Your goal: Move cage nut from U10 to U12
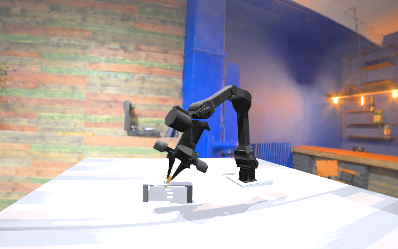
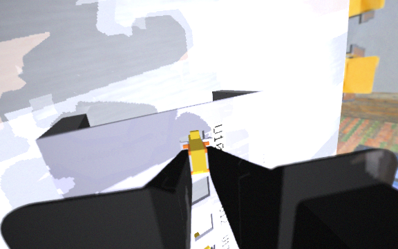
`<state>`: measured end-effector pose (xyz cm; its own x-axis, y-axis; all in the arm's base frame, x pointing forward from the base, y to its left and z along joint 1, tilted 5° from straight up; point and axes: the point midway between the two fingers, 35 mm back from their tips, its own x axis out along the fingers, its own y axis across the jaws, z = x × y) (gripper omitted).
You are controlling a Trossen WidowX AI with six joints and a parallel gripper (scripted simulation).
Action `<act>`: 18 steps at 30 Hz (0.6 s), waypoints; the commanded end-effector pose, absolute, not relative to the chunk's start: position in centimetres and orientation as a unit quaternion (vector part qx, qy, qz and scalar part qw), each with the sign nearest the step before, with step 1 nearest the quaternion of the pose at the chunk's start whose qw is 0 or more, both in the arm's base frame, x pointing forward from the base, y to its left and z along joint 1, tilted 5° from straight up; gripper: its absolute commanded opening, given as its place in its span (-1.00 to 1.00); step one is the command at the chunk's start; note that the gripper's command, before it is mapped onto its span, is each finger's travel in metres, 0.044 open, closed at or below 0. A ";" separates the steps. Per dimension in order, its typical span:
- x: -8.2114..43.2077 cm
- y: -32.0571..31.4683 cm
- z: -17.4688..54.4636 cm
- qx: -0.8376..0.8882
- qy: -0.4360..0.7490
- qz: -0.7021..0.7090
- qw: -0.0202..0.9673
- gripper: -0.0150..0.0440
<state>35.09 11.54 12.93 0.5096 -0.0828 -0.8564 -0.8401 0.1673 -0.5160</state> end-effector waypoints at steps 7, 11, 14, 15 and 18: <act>35.3 11.7 13.2 -0.575 0.399 0.292 0.652 -0.38; 35.3 11.7 13.2 -0.575 0.399 0.293 0.651 -0.38; 35.4 11.7 13.2 -0.574 0.400 0.294 0.651 -0.38; 35.4 11.6 13.2 -0.574 0.400 0.294 0.651 -0.38; 35.4 11.6 13.2 -0.574 0.401 0.294 0.651 -0.38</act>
<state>35.25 11.55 13.02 0.5041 -0.0815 -0.8598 -0.8430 0.1699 -0.5103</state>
